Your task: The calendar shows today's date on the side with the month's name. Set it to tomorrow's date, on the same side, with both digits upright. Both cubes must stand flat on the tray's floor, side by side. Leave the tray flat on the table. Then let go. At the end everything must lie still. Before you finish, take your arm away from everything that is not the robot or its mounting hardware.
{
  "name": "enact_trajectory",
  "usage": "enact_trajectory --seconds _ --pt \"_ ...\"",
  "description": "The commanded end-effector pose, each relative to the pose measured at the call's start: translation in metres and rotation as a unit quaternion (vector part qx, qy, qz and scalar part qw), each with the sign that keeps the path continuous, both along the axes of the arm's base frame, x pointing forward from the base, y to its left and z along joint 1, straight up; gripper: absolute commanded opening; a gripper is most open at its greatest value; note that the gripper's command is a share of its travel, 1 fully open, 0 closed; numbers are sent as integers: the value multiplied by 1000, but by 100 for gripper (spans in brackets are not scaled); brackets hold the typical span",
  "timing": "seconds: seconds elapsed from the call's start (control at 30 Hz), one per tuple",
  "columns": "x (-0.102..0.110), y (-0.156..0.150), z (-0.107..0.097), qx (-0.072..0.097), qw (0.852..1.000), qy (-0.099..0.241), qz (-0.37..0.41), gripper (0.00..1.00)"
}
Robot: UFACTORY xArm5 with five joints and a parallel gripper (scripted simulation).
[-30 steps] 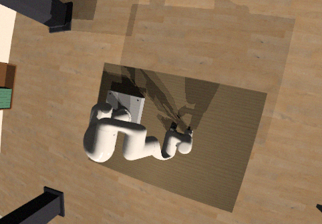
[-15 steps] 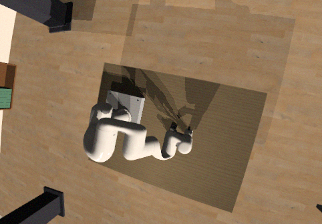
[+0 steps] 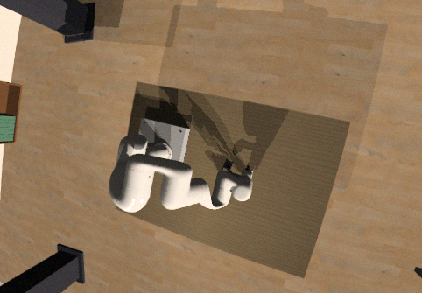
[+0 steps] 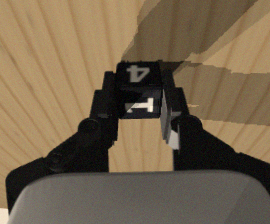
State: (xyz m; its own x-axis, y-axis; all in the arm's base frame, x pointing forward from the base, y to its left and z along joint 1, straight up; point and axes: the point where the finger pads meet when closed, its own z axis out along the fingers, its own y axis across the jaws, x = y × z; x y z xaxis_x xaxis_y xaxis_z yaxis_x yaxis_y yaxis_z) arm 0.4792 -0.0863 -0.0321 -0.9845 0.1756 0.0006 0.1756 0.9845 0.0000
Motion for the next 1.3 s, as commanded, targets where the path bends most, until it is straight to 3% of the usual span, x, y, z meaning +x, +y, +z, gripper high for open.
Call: enact_trajectory --seconds 0.0,0.17,0.67,1.1,1.27 --pt "1 0 1 0 1000 -2 0 27" --pt "1 0 1 0 1000 -2 0 27" --pt "1 0 1 0 1000 -2 0 47" --pt "1 0 2 0 1000 -2 0 47" --pt "1 0 12 0 1000 -2 0 47"
